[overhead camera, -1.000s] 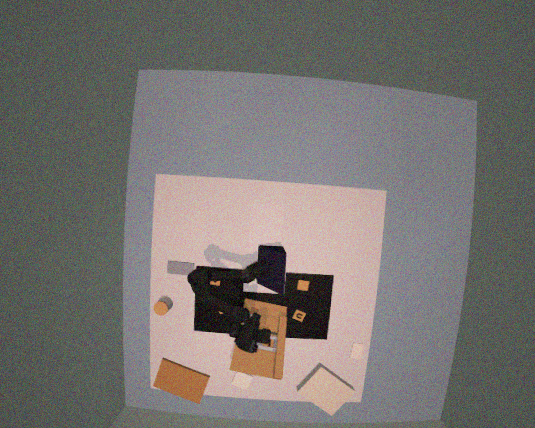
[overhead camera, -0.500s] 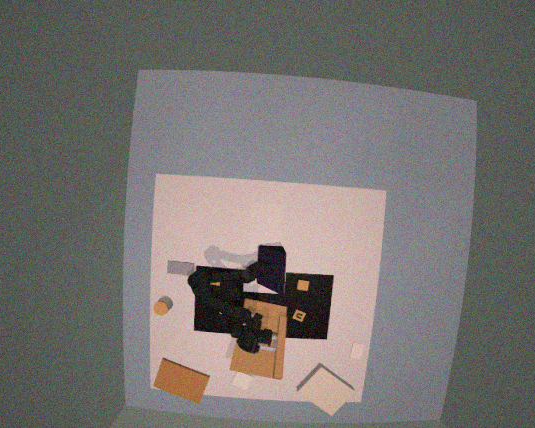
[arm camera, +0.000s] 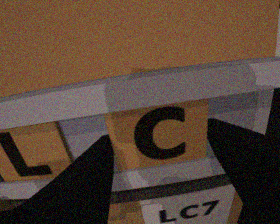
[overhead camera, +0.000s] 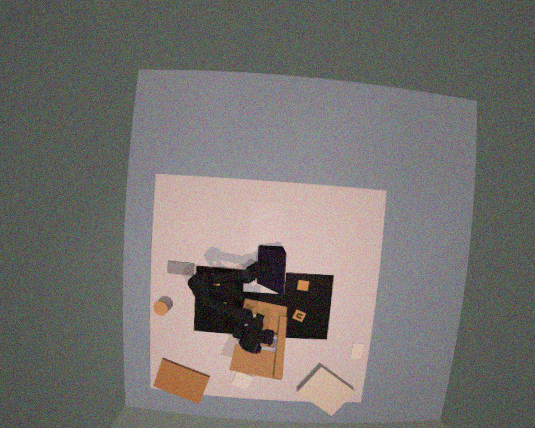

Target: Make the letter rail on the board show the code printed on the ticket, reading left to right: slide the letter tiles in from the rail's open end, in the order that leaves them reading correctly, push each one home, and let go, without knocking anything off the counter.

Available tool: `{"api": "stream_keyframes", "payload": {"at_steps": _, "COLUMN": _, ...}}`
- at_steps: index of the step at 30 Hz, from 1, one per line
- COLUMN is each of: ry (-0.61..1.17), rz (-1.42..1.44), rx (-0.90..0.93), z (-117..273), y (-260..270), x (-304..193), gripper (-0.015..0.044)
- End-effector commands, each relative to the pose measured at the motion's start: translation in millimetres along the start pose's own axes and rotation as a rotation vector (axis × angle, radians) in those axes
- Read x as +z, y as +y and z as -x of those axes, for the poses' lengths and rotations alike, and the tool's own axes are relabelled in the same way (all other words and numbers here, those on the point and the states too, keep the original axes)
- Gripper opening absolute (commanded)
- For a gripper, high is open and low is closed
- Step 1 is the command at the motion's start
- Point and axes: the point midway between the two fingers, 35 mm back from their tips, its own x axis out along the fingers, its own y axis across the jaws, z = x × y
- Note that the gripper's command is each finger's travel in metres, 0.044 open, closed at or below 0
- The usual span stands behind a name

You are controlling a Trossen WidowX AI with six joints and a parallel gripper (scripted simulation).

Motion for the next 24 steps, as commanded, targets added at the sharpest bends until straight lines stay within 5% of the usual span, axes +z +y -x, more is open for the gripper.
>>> {"api": "stream_keyframes", "payload": {"at_steps": 1, "ry": 0.000, "rz": -0.005, "rx": -0.004, "z": 0, "y": 2, "x": 0, "gripper": 0.0000}}
{"api": "stream_keyframes", "payload": {"at_steps": 24, "ry": 0.000, "rz": -0.005, "rx": -0.004, "z": 0, "y": 14, "x": 0, "gripper": 0.0000}}
